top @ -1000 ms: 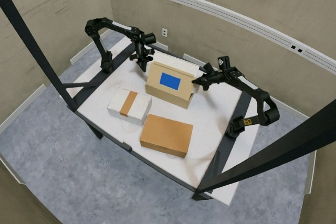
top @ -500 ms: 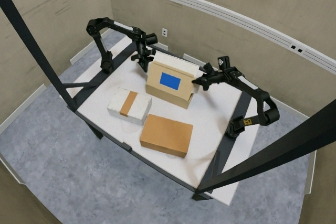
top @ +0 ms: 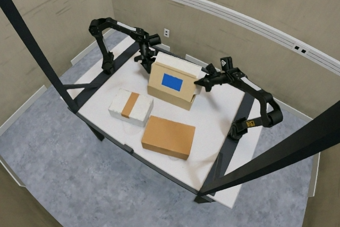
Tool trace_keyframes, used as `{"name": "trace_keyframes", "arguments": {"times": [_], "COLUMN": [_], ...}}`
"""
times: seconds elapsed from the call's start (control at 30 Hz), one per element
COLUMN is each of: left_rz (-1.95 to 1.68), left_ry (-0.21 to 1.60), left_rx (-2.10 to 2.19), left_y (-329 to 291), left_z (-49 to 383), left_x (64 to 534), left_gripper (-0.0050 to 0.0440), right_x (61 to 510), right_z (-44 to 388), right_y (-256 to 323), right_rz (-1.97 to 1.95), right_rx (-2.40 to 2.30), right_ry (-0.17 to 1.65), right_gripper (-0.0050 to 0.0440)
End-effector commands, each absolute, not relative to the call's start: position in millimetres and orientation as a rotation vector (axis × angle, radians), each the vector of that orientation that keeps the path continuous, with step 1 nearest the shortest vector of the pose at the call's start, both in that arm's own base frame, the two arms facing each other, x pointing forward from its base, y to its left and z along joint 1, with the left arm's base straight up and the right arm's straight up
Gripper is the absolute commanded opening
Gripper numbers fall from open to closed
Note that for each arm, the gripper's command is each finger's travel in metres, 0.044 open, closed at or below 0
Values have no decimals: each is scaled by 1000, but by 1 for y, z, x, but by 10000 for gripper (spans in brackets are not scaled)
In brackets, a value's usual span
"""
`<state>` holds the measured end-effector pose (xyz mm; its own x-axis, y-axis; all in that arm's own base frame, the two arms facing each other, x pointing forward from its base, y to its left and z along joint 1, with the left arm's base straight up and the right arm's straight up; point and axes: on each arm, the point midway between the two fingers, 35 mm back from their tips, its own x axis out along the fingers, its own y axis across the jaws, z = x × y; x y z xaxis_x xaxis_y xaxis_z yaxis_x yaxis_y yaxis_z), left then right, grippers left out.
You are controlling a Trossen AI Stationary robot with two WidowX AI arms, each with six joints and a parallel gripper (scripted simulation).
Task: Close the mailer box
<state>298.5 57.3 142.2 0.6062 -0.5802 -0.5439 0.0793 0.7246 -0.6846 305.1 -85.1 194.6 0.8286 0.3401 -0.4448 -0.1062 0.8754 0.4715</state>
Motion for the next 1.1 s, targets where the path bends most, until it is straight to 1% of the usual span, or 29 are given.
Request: {"name": "trace_keyframes", "arguments": {"times": [0.0,1.07], "left_rz": [-414,-411], "left_ry": [810,809], "left_rx": [-631,-630], "left_y": [63,73], "left_z": [152,149], "left_x": [308,324], "left_gripper": [-50,-50], "right_x": [307,307], "right_z": [203,203], "right_y": [-84,-84], "right_rz": [252,252], "right_rx": [426,426], "right_ry": [527,527], "right_gripper": [-50,-50]}}
